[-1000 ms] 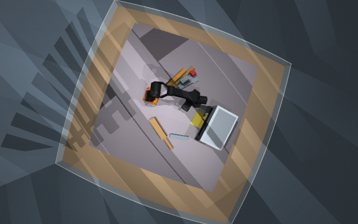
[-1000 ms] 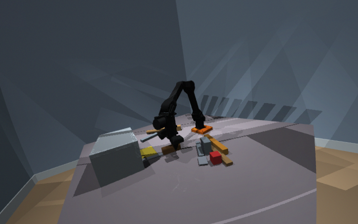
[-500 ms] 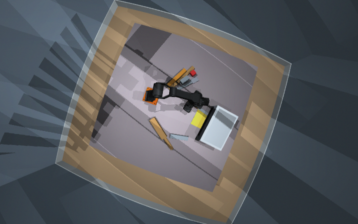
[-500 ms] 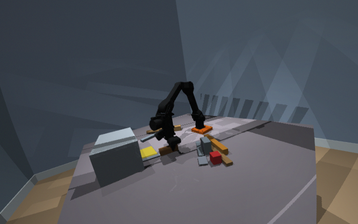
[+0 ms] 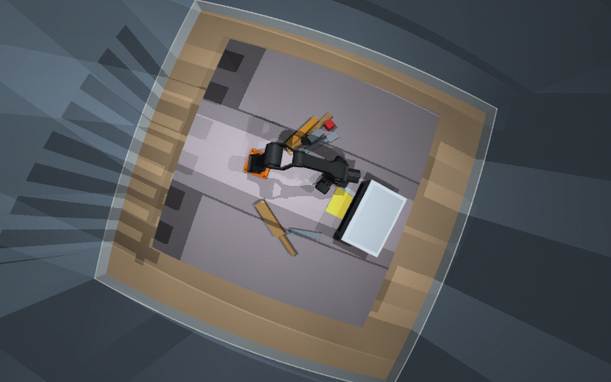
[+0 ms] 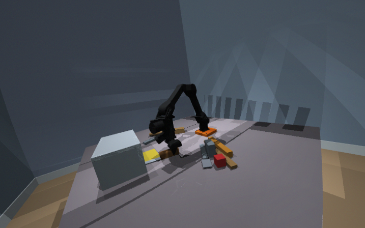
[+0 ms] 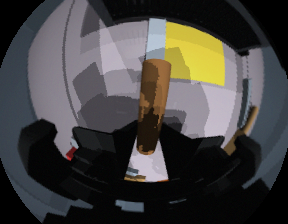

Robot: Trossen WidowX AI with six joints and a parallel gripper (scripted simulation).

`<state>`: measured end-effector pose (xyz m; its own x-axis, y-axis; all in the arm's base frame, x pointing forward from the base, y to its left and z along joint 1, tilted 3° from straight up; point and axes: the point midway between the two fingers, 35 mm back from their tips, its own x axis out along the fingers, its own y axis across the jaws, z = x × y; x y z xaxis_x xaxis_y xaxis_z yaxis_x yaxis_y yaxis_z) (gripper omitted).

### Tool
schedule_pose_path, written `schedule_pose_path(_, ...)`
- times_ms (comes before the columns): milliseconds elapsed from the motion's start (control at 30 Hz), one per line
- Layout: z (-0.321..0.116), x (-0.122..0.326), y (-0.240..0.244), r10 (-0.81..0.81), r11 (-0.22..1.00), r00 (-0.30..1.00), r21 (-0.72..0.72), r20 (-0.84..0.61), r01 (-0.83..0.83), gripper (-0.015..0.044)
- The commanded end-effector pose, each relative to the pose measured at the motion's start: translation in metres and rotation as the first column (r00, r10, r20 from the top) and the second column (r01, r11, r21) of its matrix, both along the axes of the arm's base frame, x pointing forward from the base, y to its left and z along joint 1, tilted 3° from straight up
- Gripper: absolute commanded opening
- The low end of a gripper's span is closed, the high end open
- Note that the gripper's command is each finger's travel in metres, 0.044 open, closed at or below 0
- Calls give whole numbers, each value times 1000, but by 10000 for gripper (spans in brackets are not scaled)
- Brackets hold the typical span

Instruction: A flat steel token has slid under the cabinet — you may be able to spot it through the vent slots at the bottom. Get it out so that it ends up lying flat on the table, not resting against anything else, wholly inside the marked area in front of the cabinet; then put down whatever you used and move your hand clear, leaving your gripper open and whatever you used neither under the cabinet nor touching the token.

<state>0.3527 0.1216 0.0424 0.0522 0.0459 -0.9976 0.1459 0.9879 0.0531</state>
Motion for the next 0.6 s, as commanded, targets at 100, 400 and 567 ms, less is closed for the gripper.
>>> schedule_pose_path(100,1,9,-1,2,1000,1000,1,2,-2,0)
schedule_pose_path(400,1,18,-2,2,1000,1000,1,3,-2,0)
schedule_pose_path(567,2,22,-3,2,1000,1000,1,3,-2,0)
